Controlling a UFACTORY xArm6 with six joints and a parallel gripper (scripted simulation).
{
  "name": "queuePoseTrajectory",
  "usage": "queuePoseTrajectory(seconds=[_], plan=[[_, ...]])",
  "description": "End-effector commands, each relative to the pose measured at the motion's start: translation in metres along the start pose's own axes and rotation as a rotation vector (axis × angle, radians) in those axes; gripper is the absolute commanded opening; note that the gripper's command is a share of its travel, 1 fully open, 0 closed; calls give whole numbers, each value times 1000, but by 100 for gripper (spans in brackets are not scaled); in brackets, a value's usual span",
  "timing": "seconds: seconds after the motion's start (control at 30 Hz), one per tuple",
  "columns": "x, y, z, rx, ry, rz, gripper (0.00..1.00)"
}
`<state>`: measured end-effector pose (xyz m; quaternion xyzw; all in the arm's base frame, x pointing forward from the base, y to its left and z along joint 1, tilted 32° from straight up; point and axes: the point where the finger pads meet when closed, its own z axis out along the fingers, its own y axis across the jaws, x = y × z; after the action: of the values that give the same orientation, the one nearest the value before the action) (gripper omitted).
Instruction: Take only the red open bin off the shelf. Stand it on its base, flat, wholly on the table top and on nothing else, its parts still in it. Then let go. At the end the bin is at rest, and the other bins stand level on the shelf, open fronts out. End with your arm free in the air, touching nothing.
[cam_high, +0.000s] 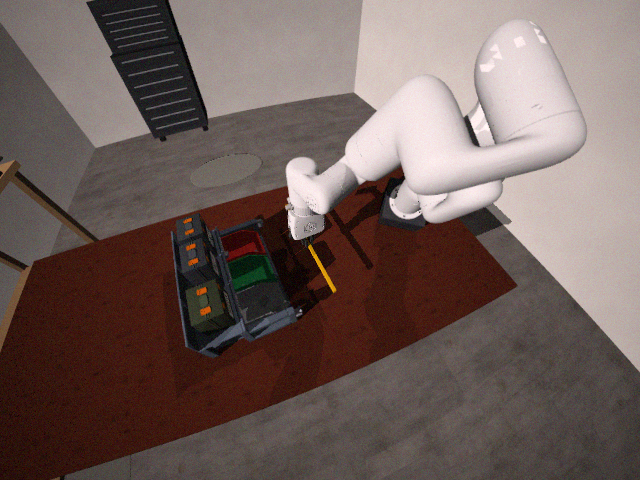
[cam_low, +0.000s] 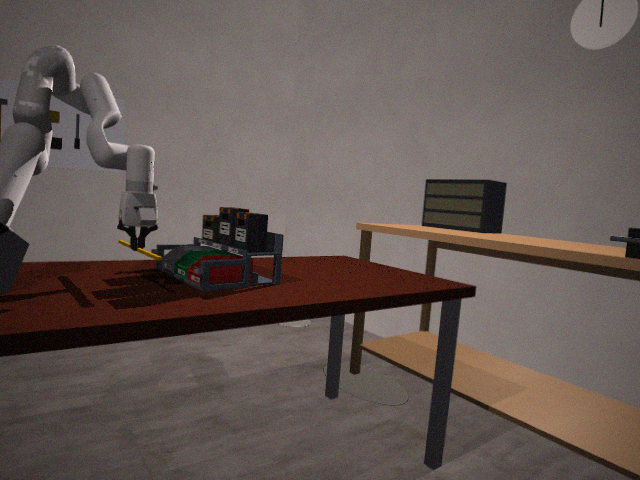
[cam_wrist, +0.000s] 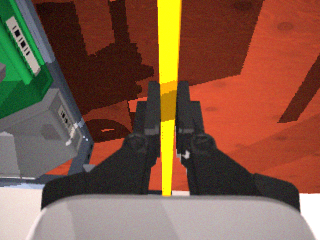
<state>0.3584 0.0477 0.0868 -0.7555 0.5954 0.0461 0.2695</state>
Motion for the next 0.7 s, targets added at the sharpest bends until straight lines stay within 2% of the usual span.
queuePoseTrajectory(seconds=[0.0,0.13,0.53,0.67], plan=[[0,7,-1,2,1,-1,0],[0,39,0,2,1,0,0],[0,39,0,2,1,0,0],[0,82,0,1,1,0,0]])
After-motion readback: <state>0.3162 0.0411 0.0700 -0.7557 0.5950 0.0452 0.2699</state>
